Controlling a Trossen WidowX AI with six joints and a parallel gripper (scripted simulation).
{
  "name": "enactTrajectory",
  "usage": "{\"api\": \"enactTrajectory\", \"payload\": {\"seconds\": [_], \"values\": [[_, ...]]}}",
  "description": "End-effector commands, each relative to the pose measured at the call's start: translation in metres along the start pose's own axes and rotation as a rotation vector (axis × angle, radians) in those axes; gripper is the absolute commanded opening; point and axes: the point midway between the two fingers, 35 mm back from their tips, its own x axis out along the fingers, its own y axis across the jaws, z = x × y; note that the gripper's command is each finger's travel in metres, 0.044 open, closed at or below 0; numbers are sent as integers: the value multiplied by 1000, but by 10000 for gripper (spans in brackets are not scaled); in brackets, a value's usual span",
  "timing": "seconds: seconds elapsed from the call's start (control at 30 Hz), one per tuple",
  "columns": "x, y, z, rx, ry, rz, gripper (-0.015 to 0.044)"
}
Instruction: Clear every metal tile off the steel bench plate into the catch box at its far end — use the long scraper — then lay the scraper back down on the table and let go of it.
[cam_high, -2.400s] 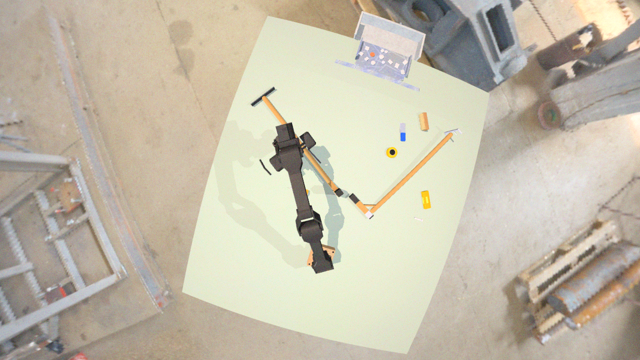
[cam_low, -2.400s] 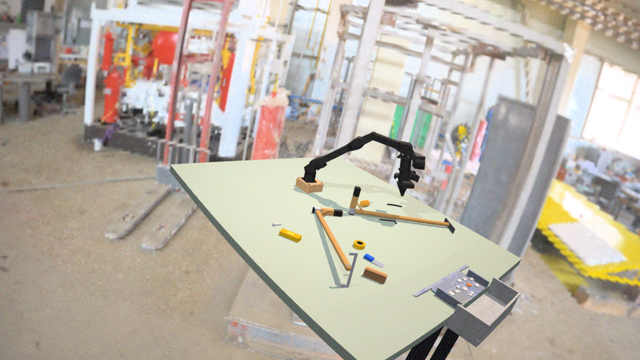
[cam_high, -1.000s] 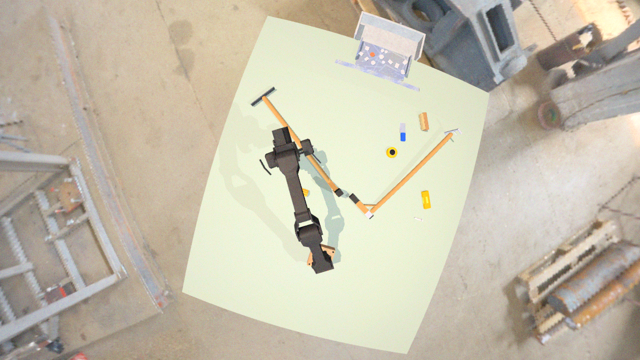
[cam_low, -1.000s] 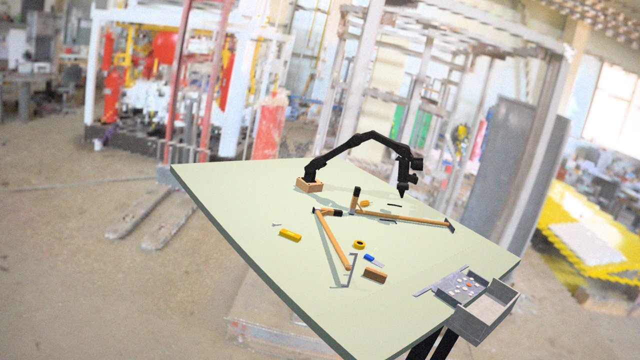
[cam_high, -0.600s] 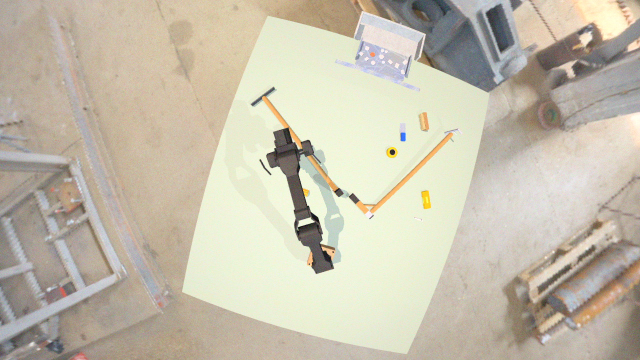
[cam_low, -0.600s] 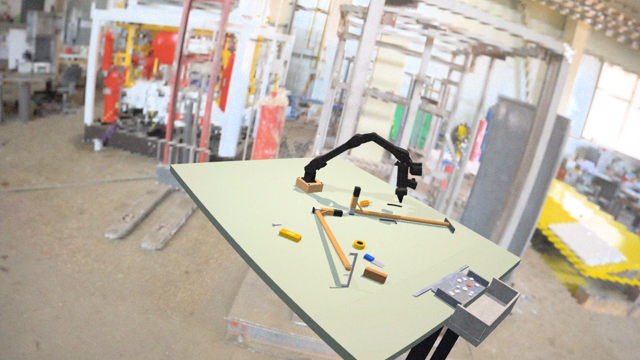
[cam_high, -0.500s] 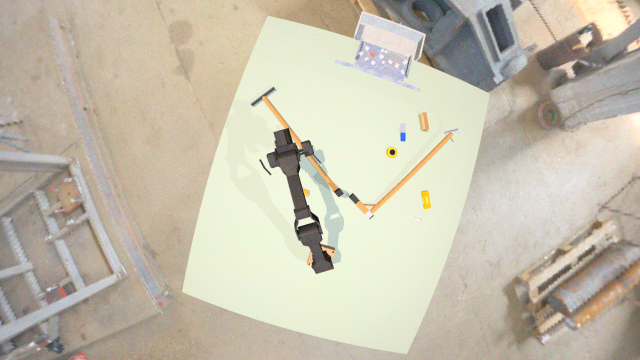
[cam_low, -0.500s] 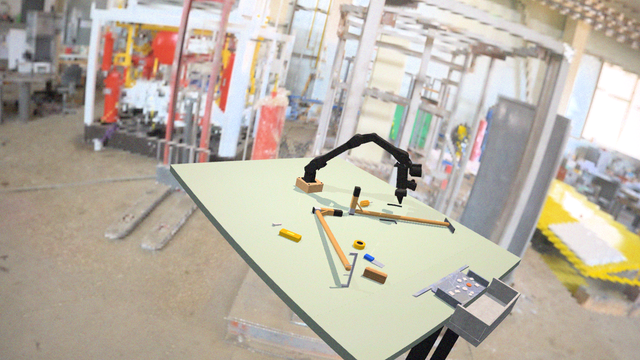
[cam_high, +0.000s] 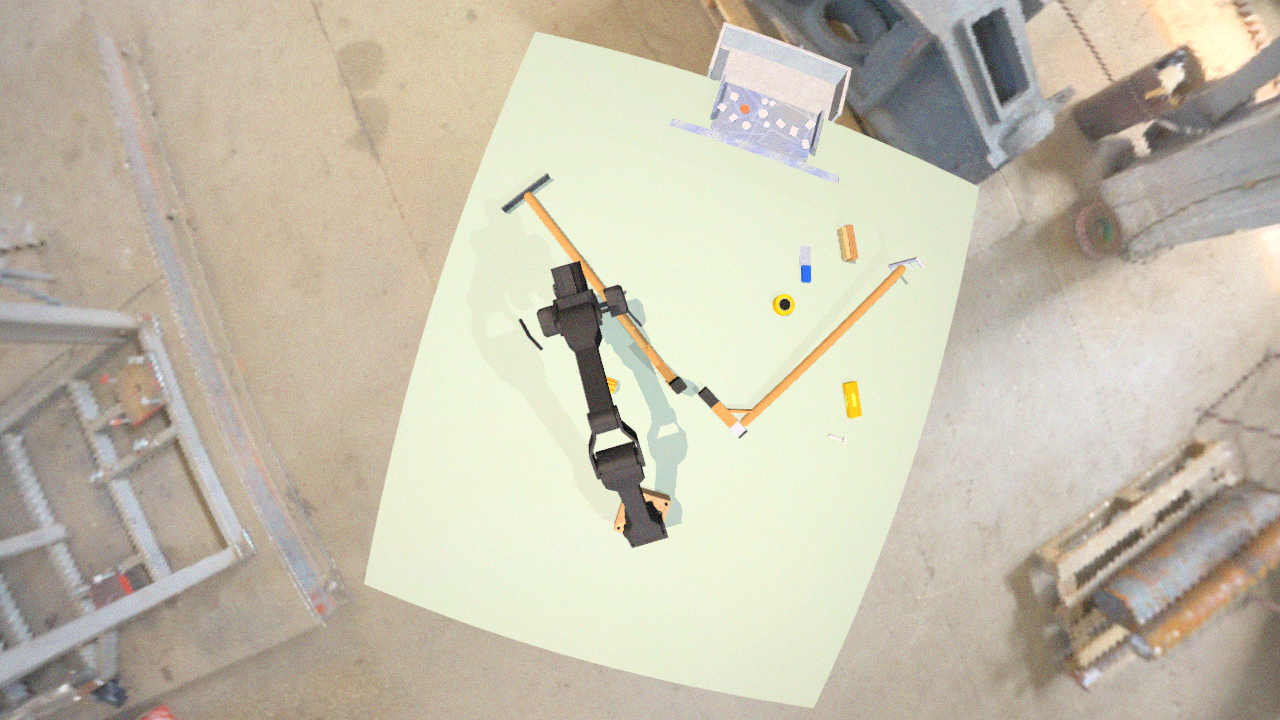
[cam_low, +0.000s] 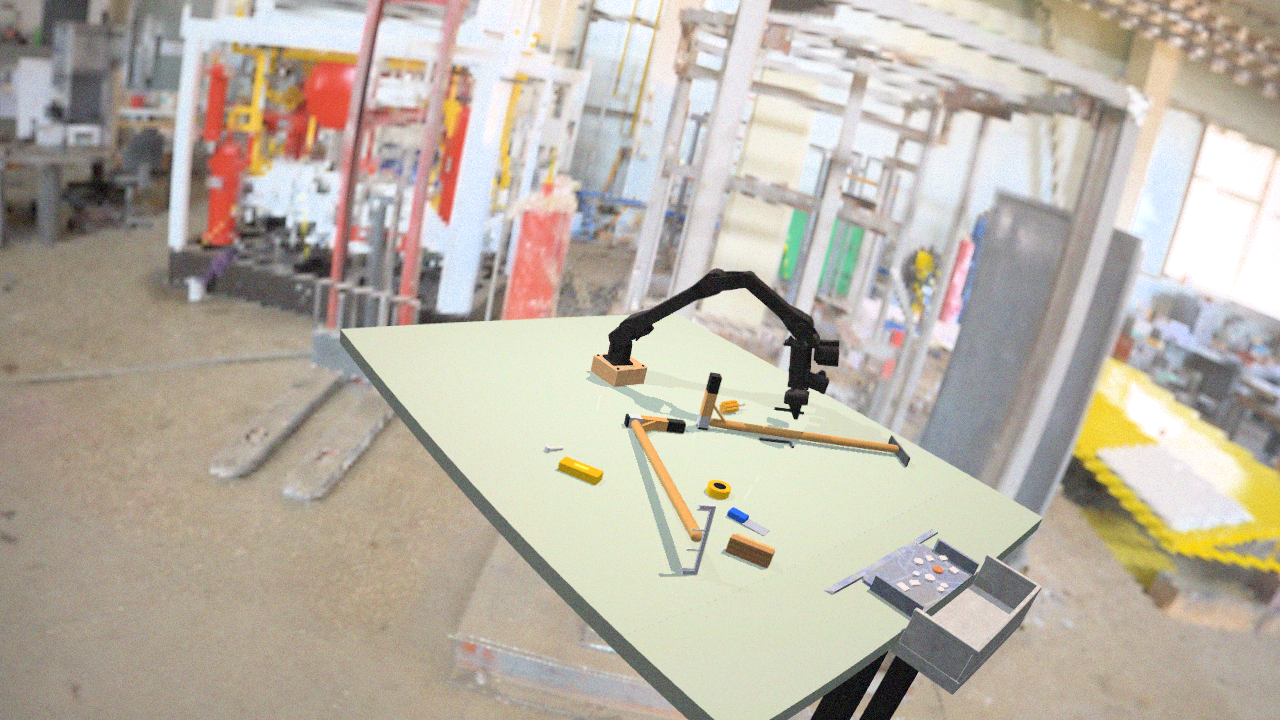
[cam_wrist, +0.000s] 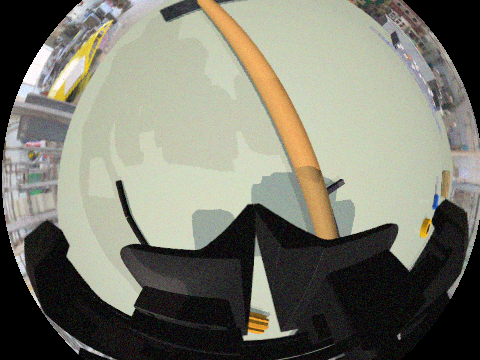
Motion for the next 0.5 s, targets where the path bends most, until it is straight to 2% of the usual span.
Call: {"api": "enactTrajectory", "payload": {"seconds": [0.0, 0.47], "values": [[8, 0, -3, 8, 2, -2, 0], [27, -2, -10, 22, 4, -2, 0]]}}
